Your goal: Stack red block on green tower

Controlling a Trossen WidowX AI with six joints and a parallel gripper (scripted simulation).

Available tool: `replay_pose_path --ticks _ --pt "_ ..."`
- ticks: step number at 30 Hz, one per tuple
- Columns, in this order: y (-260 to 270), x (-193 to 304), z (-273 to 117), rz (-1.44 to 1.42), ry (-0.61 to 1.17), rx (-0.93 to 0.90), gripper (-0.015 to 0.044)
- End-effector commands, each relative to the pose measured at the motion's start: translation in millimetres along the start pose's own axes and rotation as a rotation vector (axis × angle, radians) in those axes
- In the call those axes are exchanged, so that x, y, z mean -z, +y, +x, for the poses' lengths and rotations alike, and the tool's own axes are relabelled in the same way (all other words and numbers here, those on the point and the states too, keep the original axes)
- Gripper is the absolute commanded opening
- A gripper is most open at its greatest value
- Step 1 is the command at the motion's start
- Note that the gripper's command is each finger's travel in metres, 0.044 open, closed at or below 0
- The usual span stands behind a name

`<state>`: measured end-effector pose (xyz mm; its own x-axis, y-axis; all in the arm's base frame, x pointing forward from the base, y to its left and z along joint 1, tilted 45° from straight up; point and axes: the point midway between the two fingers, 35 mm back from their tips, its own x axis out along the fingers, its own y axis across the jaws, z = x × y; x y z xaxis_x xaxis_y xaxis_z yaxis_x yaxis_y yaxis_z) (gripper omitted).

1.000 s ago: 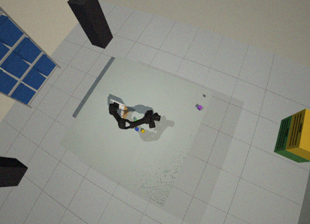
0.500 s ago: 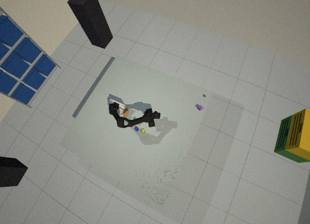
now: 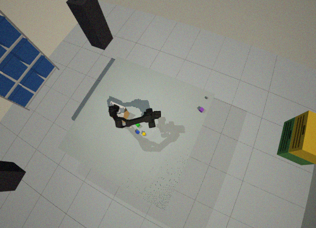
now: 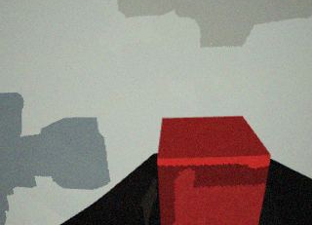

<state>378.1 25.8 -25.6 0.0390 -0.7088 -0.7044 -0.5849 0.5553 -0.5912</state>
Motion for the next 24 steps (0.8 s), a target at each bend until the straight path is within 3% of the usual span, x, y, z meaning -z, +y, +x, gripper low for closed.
replay_pose_path --ticks 1,24 --pt "0 0 -1 0.002 0.0 -0.001 0.0" --pt "1 76 -11 0.005 0.002 -0.004 0.0"
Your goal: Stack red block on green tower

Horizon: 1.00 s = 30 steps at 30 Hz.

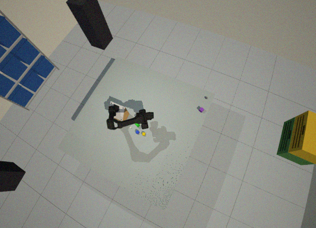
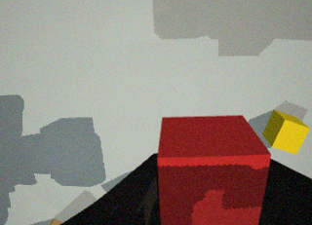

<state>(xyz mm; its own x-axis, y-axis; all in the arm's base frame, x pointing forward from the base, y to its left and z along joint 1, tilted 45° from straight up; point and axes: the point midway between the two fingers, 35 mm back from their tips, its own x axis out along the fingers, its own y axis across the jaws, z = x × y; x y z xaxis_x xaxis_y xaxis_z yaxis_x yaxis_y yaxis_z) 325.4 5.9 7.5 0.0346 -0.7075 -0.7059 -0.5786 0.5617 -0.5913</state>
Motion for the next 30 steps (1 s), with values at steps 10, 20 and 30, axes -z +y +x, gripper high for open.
replay_pose_path --ticks 10,20,30 --pt "8 51 2 -0.005 0.002 0.0 0.0" --pt "16 90 7 -0.006 0.003 0.0 0.0" --pt "17 93 30 -0.006 0.004 0.0 0.0"
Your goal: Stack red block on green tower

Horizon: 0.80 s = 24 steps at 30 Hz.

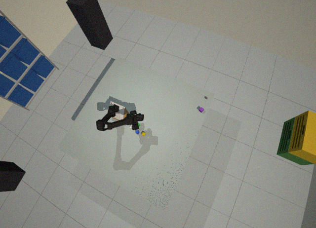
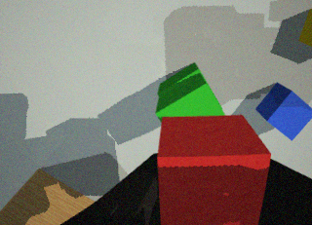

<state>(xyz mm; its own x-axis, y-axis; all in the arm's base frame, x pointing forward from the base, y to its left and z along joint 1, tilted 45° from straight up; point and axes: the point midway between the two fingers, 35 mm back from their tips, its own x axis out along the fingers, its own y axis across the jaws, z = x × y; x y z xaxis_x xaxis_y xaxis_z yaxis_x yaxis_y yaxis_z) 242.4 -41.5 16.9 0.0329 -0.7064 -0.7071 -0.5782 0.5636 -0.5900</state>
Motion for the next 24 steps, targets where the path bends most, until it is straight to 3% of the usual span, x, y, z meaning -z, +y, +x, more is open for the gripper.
replay_pose_path --ticks 1,11,24 --pt "1 1 6 -0.007 0.004 0.003 0.0" --pt "1 2 35 -0.007 0.004 0.004 0.0" --pt "1 2 36 -0.007 0.004 0.004 0.0"
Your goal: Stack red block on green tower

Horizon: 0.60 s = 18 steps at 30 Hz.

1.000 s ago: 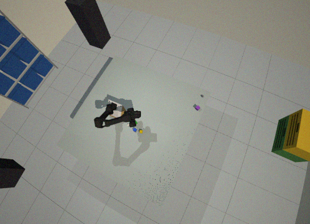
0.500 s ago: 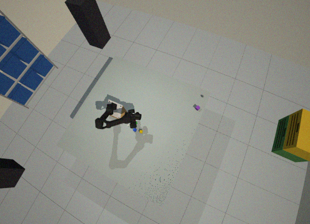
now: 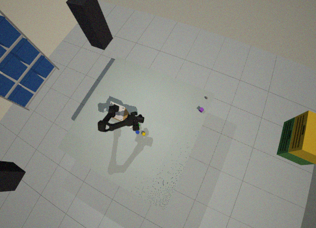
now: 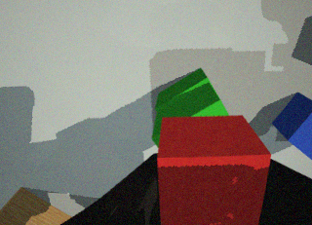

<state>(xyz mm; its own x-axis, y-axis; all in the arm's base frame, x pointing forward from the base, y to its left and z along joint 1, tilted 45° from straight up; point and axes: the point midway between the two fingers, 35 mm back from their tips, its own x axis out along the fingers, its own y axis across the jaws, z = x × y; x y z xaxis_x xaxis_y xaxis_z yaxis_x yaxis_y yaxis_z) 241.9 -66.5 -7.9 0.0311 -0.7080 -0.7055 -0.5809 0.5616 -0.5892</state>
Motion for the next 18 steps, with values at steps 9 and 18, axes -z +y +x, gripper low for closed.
replay_pose_path --ticks 9,18 --pt "-0.2 0.3 1.3 -0.004 0.002 0.003 0.0" --pt "-0.2 0.0 -0.8 -0.004 0.001 0.003 0.0"
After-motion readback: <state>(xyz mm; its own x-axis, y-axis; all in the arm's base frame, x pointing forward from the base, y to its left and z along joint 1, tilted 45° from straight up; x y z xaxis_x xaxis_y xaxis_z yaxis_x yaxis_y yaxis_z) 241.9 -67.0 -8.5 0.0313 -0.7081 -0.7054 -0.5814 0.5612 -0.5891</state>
